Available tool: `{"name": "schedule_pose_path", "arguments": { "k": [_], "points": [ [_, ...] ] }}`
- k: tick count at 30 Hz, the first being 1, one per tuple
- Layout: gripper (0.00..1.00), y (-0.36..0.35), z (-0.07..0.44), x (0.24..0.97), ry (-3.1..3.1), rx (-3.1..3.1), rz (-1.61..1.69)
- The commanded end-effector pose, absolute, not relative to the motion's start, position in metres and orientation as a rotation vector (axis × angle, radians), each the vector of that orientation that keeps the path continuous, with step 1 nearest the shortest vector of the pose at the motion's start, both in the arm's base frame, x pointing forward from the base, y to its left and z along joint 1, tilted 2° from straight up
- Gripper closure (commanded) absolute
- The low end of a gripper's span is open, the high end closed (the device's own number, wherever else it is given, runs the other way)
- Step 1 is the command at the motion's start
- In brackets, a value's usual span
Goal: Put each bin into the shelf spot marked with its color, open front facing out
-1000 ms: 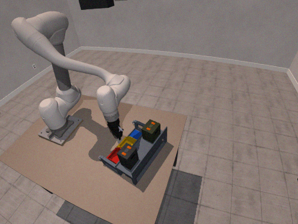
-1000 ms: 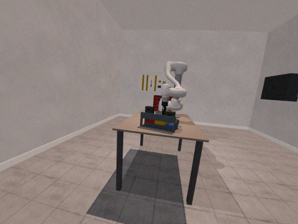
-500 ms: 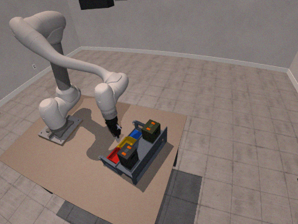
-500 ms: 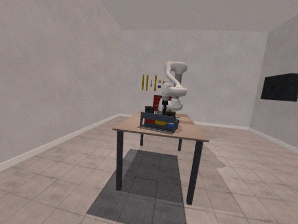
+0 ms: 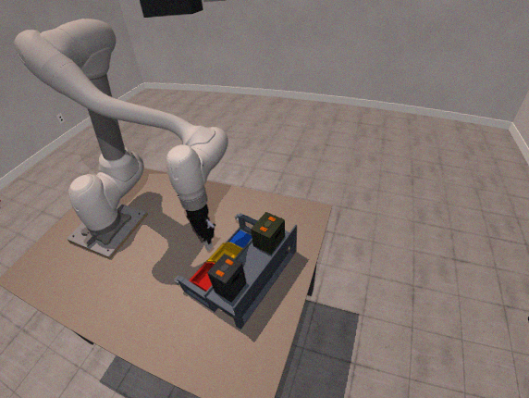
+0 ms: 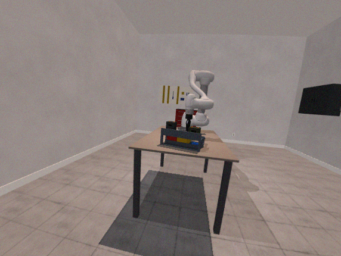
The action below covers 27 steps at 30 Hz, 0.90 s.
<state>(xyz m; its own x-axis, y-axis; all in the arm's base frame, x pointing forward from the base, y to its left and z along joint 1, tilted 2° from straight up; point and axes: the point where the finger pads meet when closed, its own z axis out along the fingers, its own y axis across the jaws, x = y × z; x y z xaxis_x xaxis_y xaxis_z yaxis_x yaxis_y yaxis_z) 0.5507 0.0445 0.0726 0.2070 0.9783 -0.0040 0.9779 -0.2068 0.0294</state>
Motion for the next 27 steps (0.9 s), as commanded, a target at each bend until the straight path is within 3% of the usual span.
{"name": "schedule_pose_path", "arguments": {
  "k": [1,27],
  "points": [
    [0.90,0.045,0.078,0.551,1.962,2.421,0.024],
    [0.90,0.045,0.124,0.549,1.962,2.421,0.024]
  ]
}}
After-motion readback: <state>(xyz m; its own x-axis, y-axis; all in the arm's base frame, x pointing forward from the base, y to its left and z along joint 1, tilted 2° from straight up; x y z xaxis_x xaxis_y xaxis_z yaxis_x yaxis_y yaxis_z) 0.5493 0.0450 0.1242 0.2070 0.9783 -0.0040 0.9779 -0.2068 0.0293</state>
